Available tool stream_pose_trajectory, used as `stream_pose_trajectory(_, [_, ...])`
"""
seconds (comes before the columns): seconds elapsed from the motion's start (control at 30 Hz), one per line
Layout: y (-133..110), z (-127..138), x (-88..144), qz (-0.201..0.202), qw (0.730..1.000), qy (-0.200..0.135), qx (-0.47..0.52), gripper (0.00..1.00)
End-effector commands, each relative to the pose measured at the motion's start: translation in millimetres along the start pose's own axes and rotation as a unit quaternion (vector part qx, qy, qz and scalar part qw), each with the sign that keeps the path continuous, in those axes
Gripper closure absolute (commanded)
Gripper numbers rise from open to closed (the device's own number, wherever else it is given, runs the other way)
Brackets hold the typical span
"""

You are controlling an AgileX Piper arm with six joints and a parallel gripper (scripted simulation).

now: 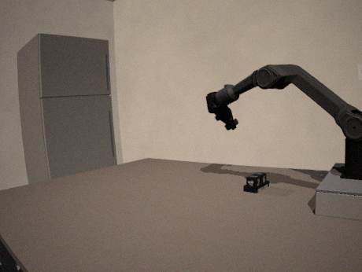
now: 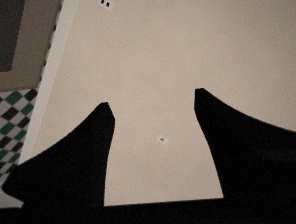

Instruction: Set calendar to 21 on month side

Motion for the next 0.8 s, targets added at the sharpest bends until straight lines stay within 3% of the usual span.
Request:
stream_pose_trajectory(0.0, [-0.8,-0.8,0.4,0.000,1.000,-0.001,-0.001,0.00])
stream_pose_trajectory(0.6, [-1.4,-0.8,1.0,-0.001,1.000,0.001,-0.003,0.00])
stream_pose_trajectory(0.77, [-7.8,4.4,12.6,-0.019,0.998,0.036,-0.038,0.00])
Point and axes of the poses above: the point where the finger pads meet when closed, its own x axis back along the fingers, its own z axis across the jaws, y = z × x, the point moved 10 cm from there along x, back along the fingers, and after that the axes turned 11 degrees about x, right-handed, at the moved point
